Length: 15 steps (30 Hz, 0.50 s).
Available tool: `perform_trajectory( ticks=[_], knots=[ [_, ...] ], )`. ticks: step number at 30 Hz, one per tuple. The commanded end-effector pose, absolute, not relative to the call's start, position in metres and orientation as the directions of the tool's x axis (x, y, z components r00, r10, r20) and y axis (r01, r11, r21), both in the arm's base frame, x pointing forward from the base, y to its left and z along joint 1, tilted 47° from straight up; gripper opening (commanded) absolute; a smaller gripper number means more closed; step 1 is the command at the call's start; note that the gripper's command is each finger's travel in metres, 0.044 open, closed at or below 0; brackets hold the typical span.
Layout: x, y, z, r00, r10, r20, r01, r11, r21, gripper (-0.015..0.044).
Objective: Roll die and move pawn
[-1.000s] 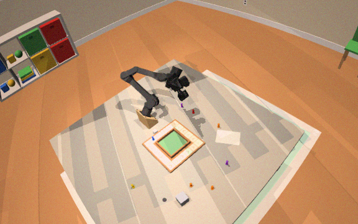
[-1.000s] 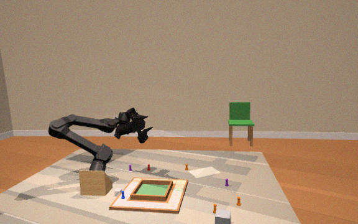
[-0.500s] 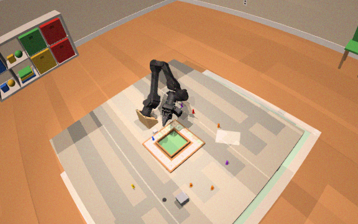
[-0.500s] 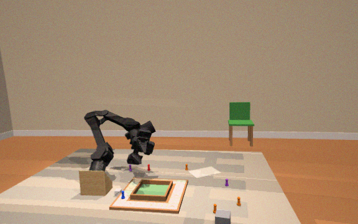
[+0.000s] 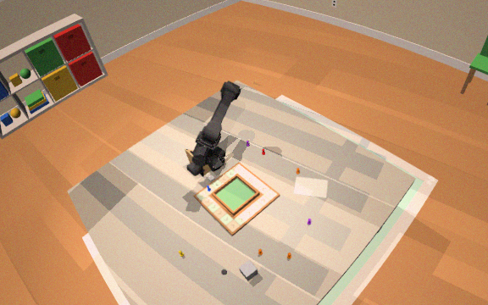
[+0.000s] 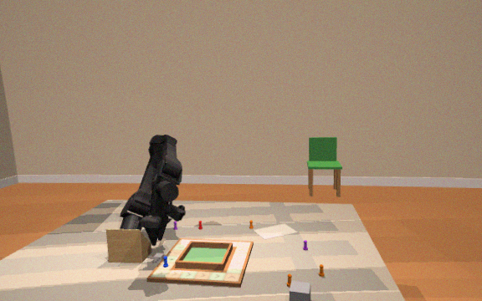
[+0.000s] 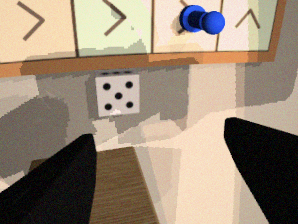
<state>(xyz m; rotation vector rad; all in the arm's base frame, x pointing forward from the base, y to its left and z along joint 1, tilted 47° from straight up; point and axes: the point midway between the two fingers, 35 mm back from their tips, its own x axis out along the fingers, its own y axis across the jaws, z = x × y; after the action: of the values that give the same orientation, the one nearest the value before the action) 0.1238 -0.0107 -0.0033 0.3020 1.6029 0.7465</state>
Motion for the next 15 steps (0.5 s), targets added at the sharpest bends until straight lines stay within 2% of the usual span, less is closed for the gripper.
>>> perform_trajectory(
  ticks=[1, 15],
  knots=[
    [0.123, -0.006, 0.001, -0.139, 0.713, -0.687, -0.121, 0.676, 0.727, 0.0275],
    [0.117, 0.013, -0.017, -0.139, 0.714, -0.687, -0.122, 0.676, 0.727, 0.0275]
  ],
)
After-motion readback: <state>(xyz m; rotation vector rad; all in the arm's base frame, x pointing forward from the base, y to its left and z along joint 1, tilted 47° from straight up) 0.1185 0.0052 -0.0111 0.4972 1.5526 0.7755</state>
